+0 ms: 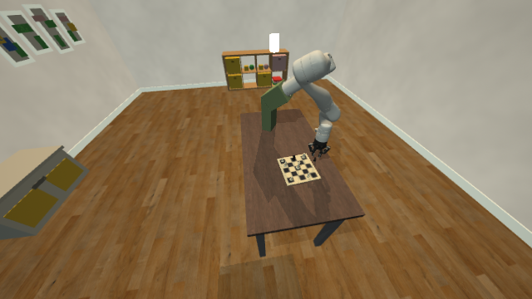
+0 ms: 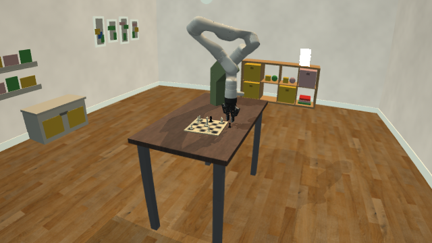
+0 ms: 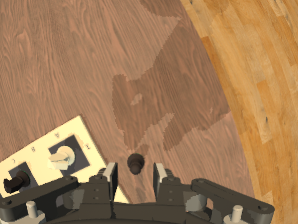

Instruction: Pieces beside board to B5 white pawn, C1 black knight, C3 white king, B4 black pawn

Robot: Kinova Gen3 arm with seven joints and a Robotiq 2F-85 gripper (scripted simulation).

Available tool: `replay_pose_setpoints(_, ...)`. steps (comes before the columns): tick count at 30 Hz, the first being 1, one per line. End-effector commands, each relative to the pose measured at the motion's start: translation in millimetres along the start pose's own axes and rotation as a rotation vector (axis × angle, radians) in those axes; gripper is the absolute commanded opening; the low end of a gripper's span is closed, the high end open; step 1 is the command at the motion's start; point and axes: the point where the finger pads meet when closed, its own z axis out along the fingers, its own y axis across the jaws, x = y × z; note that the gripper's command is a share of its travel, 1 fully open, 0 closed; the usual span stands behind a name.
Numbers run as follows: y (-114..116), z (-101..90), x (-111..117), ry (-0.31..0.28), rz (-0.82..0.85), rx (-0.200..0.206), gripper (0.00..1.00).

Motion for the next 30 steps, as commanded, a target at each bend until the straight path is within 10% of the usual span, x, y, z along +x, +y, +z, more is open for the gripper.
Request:
replay_pose_setpoints(1,-1,0.6,-2,-0.003,-0.006,-0.002,0.34)
replay_pose_setpoints(30,-1,26.8,-3,-0.005,-0.005,-0.003,0.34)
